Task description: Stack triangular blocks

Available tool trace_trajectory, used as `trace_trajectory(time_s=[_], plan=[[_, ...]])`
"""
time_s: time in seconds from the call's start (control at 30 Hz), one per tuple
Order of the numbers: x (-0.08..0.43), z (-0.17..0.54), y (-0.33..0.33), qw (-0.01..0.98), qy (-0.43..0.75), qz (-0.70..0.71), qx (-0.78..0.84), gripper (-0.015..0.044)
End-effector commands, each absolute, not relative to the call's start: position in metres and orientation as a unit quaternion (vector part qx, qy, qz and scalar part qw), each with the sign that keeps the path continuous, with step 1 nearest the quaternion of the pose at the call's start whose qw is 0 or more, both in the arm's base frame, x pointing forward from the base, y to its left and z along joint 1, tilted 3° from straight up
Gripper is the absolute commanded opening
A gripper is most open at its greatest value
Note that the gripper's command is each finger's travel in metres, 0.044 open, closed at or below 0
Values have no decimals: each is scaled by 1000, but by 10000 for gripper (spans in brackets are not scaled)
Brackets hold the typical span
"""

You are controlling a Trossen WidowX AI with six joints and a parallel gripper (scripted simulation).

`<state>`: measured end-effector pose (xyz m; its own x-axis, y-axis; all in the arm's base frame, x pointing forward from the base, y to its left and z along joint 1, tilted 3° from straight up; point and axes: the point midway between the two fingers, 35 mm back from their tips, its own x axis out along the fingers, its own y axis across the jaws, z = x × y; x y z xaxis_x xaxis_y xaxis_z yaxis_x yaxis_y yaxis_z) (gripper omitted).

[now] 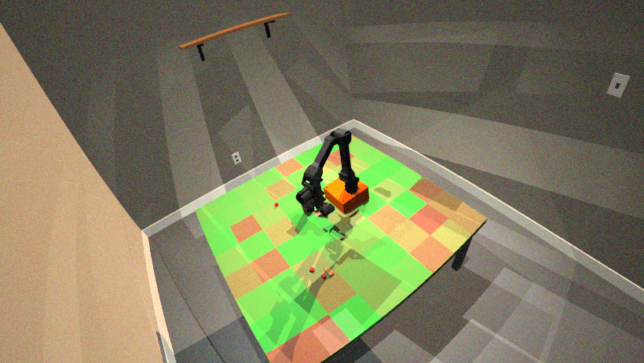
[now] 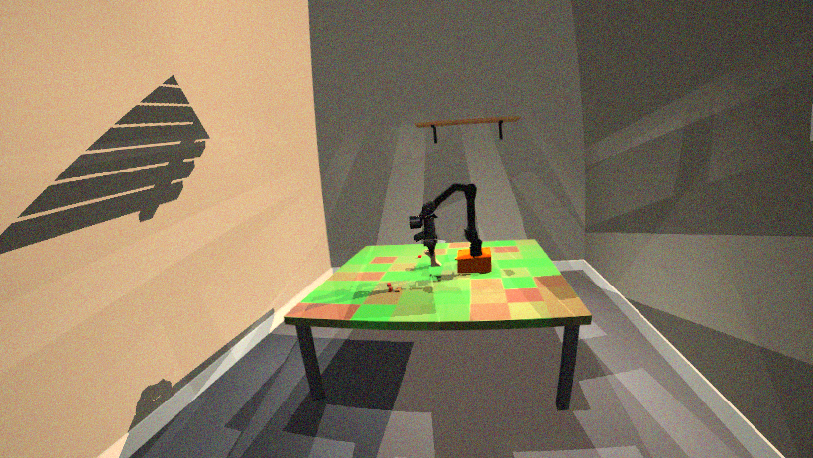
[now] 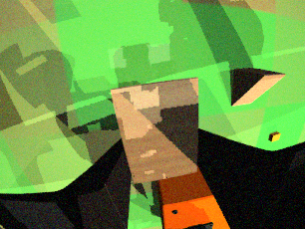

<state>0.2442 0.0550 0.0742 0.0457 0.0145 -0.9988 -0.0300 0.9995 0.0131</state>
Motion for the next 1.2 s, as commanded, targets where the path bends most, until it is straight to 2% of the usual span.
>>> trace_trajectory(time_s=[0.0,1.17], plan=[[246,82,40,729,685,14,-5,0],[190,116,-86,727,687,10,-9,0]])
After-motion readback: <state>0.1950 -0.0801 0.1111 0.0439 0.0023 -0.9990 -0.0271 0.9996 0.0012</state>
